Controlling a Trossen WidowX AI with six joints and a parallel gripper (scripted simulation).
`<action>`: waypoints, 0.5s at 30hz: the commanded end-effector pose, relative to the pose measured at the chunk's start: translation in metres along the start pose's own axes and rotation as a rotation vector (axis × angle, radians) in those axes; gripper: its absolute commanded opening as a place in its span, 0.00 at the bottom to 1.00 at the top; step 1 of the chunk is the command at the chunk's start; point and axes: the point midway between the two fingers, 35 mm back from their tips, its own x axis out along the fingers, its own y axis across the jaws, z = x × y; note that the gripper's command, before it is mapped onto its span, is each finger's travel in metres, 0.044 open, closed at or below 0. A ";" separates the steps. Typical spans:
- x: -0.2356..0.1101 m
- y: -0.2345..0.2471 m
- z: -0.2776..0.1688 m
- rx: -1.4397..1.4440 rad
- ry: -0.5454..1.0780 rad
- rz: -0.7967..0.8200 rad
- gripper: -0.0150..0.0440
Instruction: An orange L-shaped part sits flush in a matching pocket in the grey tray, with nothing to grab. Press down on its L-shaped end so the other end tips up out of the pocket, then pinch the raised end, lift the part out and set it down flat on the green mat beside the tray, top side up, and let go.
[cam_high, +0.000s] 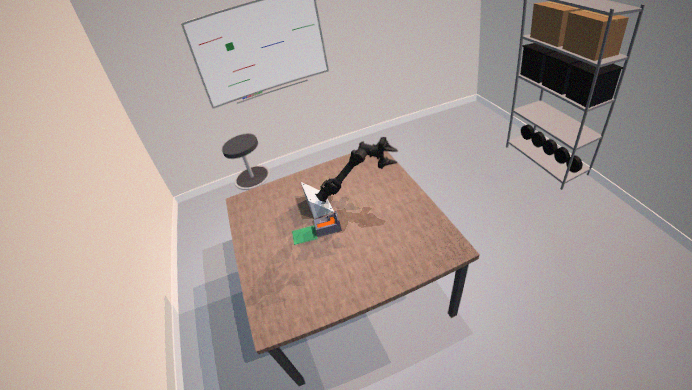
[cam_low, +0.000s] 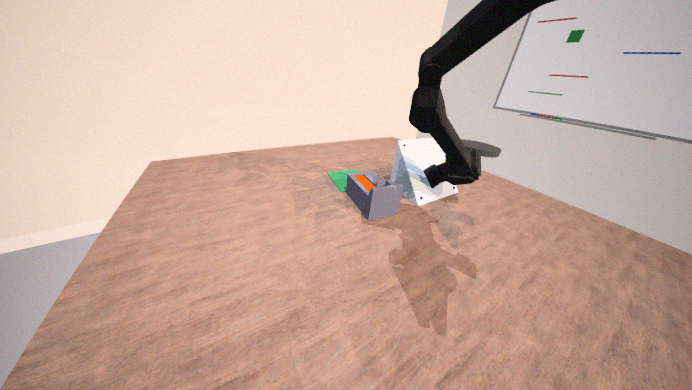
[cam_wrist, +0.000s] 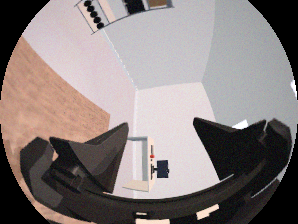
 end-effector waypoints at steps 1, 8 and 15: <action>-0.001 -0.001 0.004 -0.003 -0.002 -0.006 0.89; -0.030 -0.023 0.059 -0.099 -0.034 -0.124 0.58; -0.069 -0.035 0.127 -0.208 -0.080 -0.251 0.56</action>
